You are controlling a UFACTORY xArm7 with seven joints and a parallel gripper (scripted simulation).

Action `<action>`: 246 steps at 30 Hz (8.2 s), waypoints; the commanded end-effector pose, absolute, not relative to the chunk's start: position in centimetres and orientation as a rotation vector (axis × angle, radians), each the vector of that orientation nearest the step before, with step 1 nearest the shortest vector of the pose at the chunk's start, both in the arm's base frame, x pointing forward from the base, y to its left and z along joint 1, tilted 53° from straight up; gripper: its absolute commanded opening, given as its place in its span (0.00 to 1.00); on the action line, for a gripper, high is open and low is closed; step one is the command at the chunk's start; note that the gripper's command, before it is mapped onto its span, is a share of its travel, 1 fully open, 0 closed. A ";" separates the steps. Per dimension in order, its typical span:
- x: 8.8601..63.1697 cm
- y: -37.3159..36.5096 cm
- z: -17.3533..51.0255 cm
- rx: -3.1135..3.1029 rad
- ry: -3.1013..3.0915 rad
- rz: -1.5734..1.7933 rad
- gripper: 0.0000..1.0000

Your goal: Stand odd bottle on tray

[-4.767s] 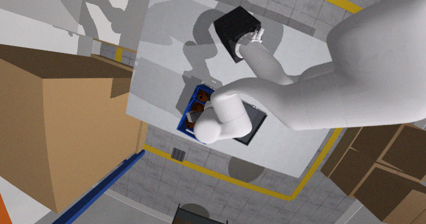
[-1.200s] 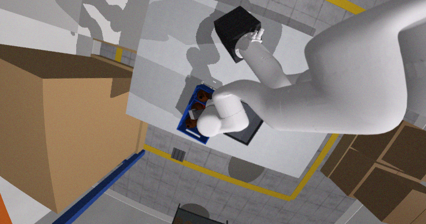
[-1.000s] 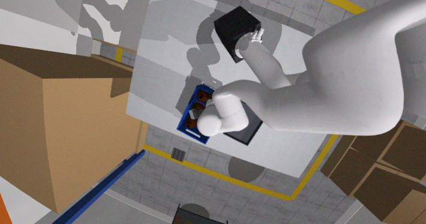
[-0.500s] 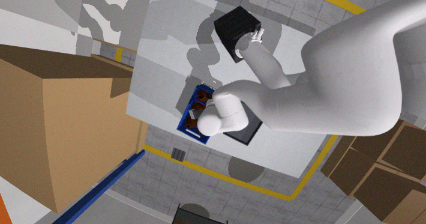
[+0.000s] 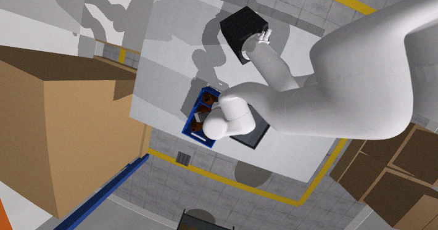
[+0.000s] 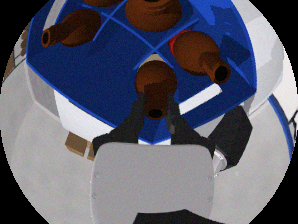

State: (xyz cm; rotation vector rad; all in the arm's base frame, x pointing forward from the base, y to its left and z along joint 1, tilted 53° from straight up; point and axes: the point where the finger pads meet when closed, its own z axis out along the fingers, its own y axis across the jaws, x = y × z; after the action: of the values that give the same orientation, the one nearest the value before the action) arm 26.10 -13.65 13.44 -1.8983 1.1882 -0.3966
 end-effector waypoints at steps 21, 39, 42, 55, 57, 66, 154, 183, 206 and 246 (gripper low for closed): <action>26.1 -13.8 13.5 -1.898 1.190 -0.400 0.00; 26.1 -13.8 13.5 -1.898 1.190 -0.400 0.65; 26.1 -13.8 13.5 -1.898 1.190 -0.400 0.65; 26.1 -13.8 13.5 -1.898 1.190 -0.400 0.65; 26.1 -13.8 13.5 -1.898 1.190 -0.400 0.65; 26.1 -13.8 13.5 -1.898 1.190 -0.400 0.65; 20.7 -19.3 17.6 -1.893 1.185 -0.404 0.00; 19.9 -24.2 12.5 -1.900 1.194 -0.396 0.65; 19.9 -24.2 12.5 -1.900 1.194 -0.396 0.65; 21.9 -22.9 10.9 -1.898 1.190 -0.400 0.65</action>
State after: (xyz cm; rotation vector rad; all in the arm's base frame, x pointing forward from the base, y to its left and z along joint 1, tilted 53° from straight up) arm 21.54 -22.93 11.12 -1.8978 1.1878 -0.3970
